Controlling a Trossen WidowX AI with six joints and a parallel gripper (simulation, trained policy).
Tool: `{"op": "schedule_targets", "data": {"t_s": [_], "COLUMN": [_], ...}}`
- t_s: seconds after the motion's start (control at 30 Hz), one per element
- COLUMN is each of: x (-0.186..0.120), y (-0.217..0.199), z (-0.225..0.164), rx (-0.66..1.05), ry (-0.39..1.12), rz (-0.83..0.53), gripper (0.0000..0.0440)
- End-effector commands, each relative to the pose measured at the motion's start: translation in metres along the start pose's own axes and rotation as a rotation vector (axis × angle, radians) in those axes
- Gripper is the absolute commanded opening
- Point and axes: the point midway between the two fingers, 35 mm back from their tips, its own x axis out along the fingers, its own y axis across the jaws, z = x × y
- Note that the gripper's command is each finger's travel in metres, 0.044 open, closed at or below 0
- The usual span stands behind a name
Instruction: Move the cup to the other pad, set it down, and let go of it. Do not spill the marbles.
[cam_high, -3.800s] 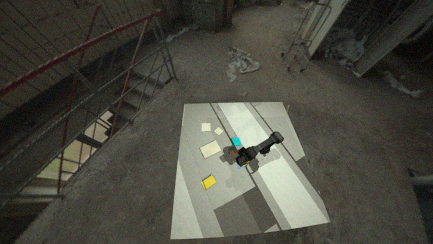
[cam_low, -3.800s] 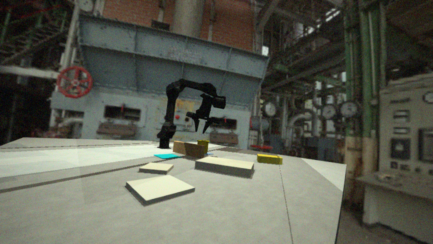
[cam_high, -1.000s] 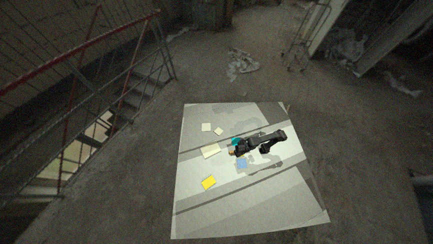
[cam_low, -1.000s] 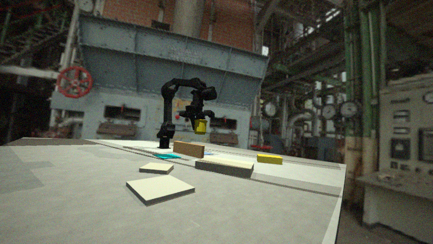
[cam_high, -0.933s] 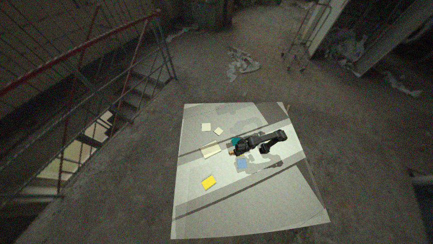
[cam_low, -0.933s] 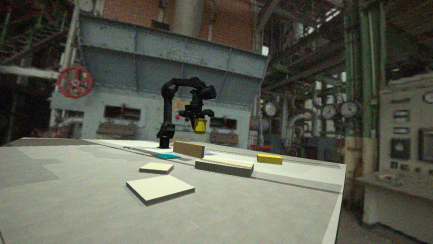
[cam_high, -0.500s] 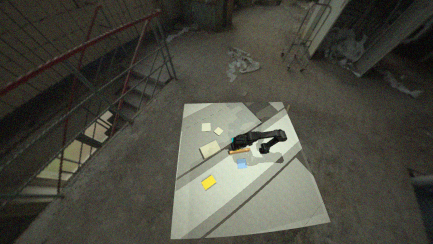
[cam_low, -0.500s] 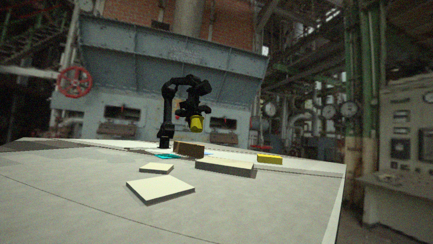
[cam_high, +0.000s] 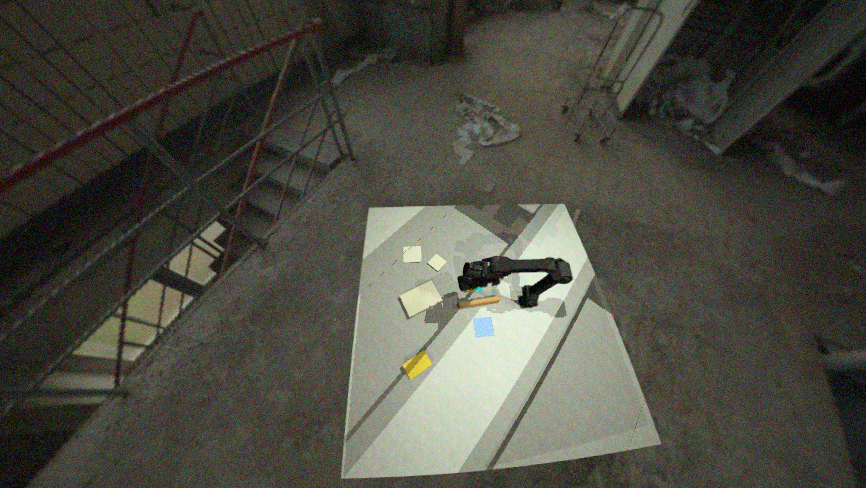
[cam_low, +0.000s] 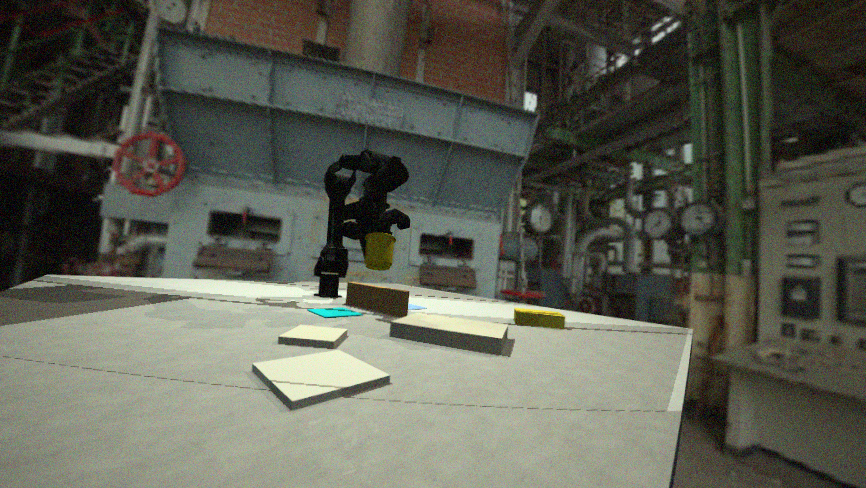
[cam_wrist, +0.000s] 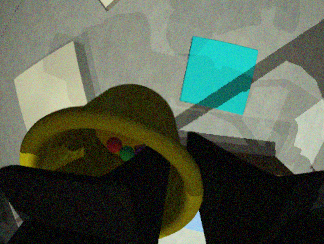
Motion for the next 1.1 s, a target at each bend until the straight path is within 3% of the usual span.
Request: {"op": "schedule_targets", "data": {"t_s": [0.0, 0.67, 1.07], "x": [0.010, 0.054, 0.076], "y": [-0.005, -0.037, -0.066], "z": [0.008, 0.028, 0.026], "rx": [0.015, 0.096, 0.132], "ry": [-0.009, -0.025, -0.016], "rz": [-0.013, -0.046, -0.099], "gripper": [0.0000, 0.0004, 0.0053]}}
